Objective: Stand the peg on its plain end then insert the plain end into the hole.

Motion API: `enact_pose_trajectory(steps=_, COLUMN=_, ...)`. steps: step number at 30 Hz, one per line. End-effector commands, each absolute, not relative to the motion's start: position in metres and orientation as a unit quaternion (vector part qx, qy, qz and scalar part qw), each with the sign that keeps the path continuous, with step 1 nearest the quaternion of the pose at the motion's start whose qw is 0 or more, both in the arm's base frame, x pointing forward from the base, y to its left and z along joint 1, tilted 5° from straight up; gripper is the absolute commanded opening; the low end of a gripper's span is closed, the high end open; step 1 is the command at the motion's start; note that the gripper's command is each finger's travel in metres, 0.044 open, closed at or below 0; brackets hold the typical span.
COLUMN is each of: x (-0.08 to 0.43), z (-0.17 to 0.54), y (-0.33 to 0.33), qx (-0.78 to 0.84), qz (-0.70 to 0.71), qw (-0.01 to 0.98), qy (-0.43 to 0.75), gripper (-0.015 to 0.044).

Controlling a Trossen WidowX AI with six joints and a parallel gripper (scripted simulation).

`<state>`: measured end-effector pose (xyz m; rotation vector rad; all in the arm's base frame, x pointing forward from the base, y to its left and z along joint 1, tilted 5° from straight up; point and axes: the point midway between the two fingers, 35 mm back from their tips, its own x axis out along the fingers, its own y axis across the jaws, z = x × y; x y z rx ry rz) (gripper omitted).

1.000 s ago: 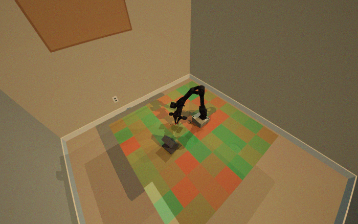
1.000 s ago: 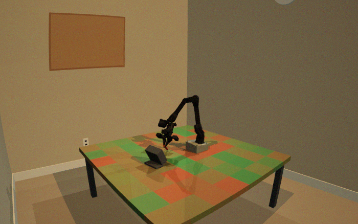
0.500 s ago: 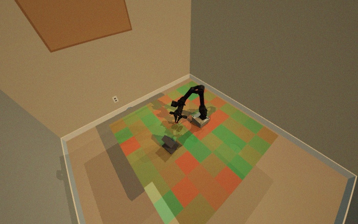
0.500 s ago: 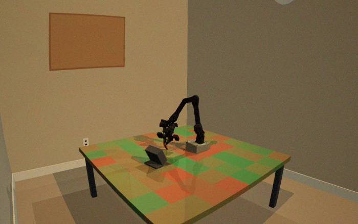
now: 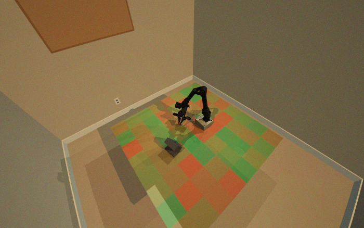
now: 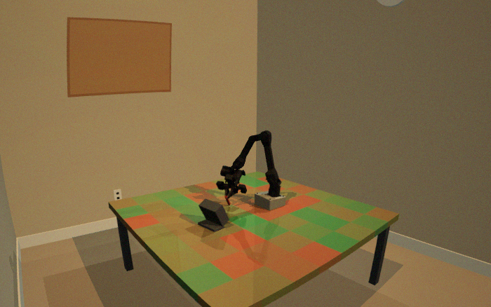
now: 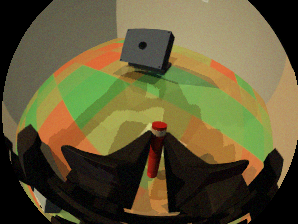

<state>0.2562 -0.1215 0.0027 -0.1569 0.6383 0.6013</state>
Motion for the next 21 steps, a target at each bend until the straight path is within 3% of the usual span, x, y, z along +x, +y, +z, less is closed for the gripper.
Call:
enact_pose_trajectory(steps=1, x=0.253, z=0.001, y=-0.121, qx=-0.067, qz=0.294, qw=0.907, qy=0.295, gripper=0.0051)
enact_pose_trajectory(steps=21, x=0.241, z=0.001, y=-0.129, qx=-0.041, qz=0.299, qw=0.929, qy=0.216, gripper=0.0051)
